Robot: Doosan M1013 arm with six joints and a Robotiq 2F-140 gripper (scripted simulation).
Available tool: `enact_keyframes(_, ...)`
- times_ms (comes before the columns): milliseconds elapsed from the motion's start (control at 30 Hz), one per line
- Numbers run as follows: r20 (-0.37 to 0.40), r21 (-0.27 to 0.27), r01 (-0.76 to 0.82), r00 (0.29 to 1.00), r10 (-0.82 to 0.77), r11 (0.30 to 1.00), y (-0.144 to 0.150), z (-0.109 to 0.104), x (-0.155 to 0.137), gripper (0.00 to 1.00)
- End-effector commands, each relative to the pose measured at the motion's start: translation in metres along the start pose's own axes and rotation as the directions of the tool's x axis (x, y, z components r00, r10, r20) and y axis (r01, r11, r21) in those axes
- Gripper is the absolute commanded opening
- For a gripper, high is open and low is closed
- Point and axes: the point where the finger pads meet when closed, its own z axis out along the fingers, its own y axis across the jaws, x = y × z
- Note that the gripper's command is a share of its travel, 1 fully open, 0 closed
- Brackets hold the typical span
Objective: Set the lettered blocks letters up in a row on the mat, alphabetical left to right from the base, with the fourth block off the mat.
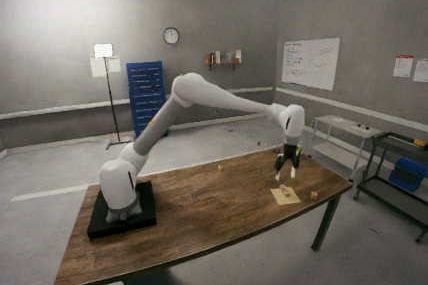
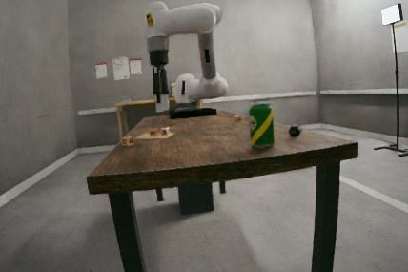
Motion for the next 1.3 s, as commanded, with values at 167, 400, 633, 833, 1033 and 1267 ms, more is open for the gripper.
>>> enact_keyframes(167,0.000,0.002,0.000,1.000,0.000,1.000,0.000,-0.002,0.000,1.00)
enact_keyframes(400,0.000,0.002,0.000,1.000,0.000,1.000,0.000,-0.002,0.000,1.00)
enact_keyframes(633,0.001,0.002,-0.092,0.996,0.092,0.996,-0.045,-0.003,0.018,1.00)
enact_keyframes(833,0.001,0.002,-0.258,0.966,0.258,0.966,-0.112,-0.002,0.056,1.00)
enact_keyframes(1033,0.001,0.002,-0.368,0.930,0.368,0.930,-0.148,0.001,0.084,1.00)
enact_keyframes(1267,0.001,0.002,-0.426,0.904,0.426,0.904,-0.164,0.004,0.100,0.46)
